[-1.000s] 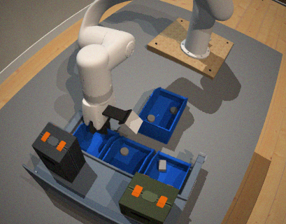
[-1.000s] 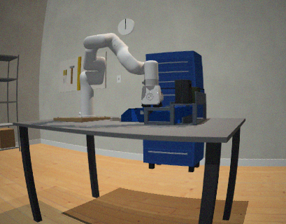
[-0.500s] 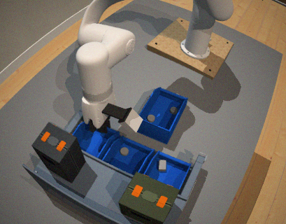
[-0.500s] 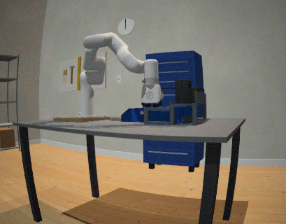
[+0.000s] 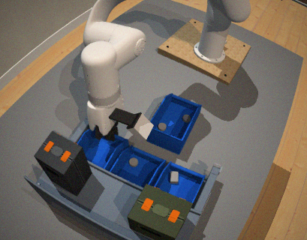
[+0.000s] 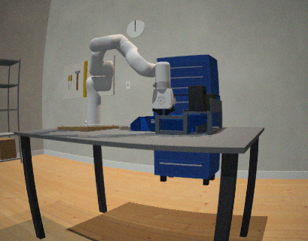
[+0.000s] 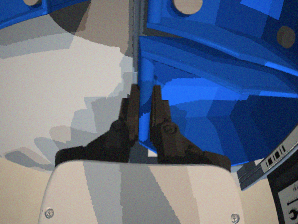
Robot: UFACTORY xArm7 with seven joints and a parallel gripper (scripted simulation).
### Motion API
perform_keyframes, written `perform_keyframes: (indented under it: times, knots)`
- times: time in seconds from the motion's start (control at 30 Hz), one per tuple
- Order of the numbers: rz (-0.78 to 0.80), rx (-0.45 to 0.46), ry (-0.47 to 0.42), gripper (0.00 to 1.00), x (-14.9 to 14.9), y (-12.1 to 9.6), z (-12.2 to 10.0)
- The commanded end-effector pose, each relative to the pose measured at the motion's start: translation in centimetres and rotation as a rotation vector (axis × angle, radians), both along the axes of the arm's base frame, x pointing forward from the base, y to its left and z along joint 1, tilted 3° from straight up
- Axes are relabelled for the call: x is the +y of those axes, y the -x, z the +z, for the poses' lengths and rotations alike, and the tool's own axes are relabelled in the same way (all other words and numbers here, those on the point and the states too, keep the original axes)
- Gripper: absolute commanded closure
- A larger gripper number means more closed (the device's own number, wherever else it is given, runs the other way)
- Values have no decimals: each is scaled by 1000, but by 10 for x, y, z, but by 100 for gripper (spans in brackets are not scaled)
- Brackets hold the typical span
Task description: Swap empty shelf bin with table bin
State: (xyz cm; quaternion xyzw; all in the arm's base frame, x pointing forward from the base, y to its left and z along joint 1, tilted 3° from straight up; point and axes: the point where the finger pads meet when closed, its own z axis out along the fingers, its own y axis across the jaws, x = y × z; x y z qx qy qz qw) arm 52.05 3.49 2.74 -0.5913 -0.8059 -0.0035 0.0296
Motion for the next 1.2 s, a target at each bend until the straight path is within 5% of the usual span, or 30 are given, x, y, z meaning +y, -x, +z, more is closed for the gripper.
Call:
perform_keyframes:
  times: [0.0, 1.17]
  knots:
    - [0, -4, 0, 100, 0, -2, 2]
    - [0, -4, 0, 100, -4, 11, 2]
